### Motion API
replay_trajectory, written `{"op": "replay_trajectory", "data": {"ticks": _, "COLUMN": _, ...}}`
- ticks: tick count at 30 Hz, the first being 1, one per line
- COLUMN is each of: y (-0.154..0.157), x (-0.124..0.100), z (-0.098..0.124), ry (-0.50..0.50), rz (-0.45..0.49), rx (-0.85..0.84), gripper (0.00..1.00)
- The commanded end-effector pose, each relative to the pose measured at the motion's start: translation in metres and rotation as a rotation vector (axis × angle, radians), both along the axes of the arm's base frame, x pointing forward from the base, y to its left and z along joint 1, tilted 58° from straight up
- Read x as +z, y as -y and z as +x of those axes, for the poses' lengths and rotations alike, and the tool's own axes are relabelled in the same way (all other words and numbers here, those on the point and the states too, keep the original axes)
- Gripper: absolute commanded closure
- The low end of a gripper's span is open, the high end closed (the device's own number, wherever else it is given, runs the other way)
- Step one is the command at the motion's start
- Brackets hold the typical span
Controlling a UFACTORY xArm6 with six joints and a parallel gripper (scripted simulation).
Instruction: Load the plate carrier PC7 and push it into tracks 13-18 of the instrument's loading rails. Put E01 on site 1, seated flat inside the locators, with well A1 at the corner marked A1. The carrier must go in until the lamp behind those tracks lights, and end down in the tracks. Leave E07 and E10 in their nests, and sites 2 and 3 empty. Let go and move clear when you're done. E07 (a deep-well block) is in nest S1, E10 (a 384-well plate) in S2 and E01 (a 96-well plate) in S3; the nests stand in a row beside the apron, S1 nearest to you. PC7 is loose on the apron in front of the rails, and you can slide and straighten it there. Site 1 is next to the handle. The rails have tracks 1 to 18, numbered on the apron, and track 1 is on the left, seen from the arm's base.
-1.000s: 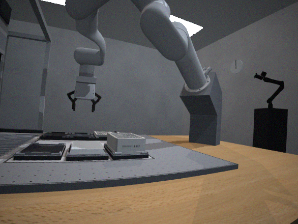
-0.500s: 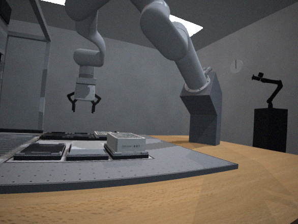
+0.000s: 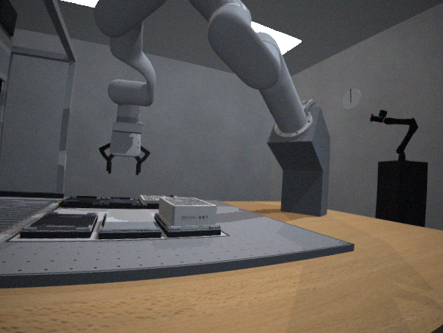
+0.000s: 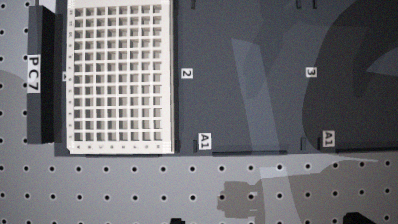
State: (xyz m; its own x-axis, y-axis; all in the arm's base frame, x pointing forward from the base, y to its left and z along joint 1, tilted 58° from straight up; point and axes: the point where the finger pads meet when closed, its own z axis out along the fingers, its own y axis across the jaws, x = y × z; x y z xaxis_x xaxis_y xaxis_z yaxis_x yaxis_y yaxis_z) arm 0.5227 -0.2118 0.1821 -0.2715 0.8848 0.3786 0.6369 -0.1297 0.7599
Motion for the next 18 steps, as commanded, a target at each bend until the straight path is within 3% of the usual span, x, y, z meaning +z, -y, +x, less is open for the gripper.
{"op": "replay_trajectory", "data": {"ticks": 1, "y": -0.001, "x": -0.001, "z": 0.003, "ry": 0.002, "rz": -0.002, "rx": -0.002, "gripper": 0.0}}
{"op": "replay_trajectory", "data": {"ticks": 18, "y": -0.012, "x": -0.014, "z": 0.021, "ry": 0.002, "rz": -0.002, "rx": -0.002, "gripper": 0.0}}
